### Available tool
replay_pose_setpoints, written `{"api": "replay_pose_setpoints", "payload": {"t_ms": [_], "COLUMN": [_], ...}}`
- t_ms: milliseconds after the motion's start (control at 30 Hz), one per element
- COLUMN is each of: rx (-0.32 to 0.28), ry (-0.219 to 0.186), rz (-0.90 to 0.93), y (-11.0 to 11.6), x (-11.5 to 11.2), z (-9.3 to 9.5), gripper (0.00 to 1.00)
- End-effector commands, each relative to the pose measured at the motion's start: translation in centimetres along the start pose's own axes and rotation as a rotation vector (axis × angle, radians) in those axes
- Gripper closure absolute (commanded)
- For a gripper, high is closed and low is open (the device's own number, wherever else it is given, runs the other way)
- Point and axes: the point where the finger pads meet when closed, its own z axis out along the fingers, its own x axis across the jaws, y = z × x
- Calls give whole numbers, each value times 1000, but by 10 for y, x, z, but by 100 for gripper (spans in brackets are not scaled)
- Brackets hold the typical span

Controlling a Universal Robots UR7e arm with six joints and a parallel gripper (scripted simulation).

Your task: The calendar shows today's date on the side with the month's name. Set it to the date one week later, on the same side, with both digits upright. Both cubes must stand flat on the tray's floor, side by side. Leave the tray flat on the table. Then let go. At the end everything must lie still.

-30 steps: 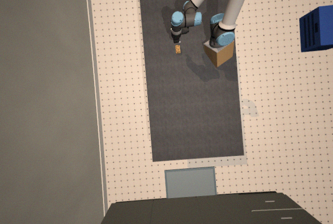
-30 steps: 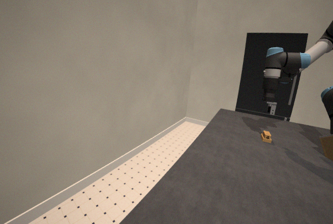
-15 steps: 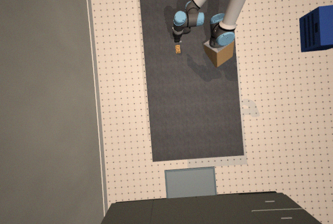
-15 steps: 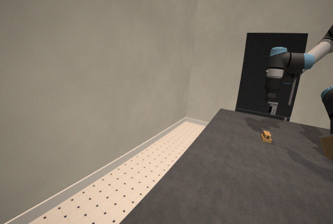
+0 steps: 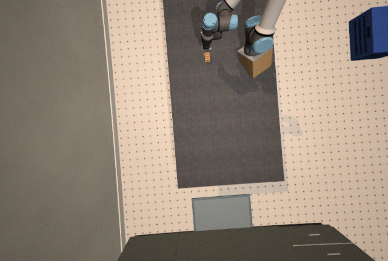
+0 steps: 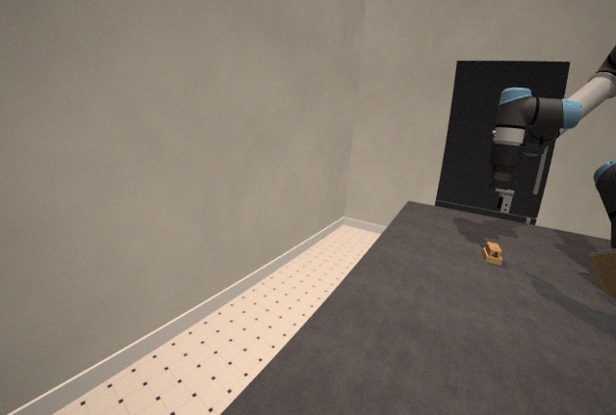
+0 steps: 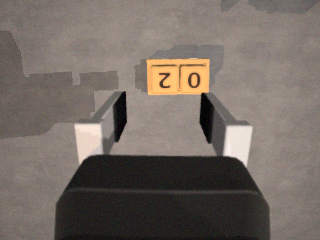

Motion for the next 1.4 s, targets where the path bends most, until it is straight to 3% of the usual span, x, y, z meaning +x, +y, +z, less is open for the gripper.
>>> {"api": "replay_pose_setpoints", "payload": {"t_ms": [0, 500, 600, 1367], "rx": [-1, 2, 2, 2], "ry": [0, 1, 1, -2], "rz": [25, 480, 485, 1256], "y": [0, -3, -3, -2], "x": [0, 4, 4, 3], "z": [1, 16, 17, 41], "gripper": [0, 0, 0, 0]}}
